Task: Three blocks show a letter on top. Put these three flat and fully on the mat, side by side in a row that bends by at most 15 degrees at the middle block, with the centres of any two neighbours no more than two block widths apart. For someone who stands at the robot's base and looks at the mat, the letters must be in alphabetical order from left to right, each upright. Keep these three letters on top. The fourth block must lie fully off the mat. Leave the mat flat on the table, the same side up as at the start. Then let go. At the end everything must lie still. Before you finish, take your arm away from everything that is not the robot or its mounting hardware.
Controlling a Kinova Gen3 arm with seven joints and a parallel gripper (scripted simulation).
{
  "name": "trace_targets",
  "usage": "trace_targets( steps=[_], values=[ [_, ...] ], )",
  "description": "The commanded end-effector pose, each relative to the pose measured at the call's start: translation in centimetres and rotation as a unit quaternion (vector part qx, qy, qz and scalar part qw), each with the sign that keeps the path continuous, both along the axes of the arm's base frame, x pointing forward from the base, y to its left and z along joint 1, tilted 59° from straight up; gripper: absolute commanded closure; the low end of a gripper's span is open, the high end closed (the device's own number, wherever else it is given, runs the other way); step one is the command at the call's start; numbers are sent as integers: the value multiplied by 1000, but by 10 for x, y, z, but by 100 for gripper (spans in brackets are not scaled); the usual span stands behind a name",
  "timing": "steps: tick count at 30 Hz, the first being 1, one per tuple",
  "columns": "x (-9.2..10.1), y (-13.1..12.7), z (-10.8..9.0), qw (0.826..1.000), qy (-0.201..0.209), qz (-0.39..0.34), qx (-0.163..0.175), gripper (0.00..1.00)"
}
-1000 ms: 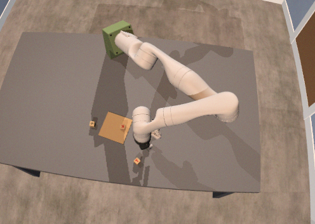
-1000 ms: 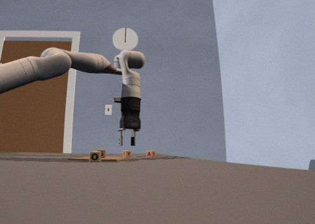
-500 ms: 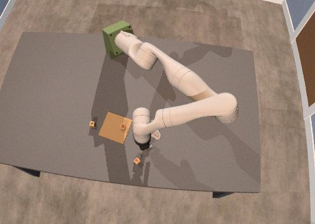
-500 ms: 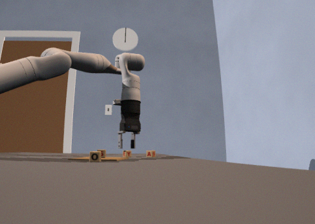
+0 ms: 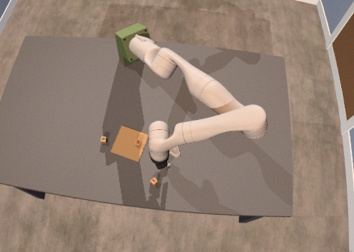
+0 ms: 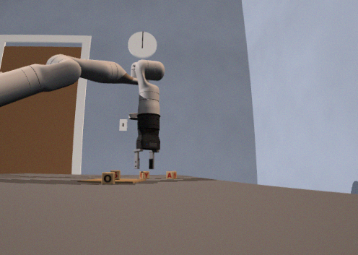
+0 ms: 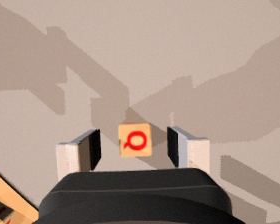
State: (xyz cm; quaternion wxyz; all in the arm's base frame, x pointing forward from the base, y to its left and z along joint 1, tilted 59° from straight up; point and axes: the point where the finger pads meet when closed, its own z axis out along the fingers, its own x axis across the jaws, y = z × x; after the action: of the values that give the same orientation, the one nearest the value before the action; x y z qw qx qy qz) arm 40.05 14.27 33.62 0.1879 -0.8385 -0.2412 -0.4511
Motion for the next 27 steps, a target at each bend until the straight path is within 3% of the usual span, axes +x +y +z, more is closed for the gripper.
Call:
trace_targets(
  steps=[1, 27],
  values=[
    [1, -1, 0, 1000, -3, -2, 1, 0],
    [2, -2, 2, 1000, -1, -5, 3, 0]
  ],
)
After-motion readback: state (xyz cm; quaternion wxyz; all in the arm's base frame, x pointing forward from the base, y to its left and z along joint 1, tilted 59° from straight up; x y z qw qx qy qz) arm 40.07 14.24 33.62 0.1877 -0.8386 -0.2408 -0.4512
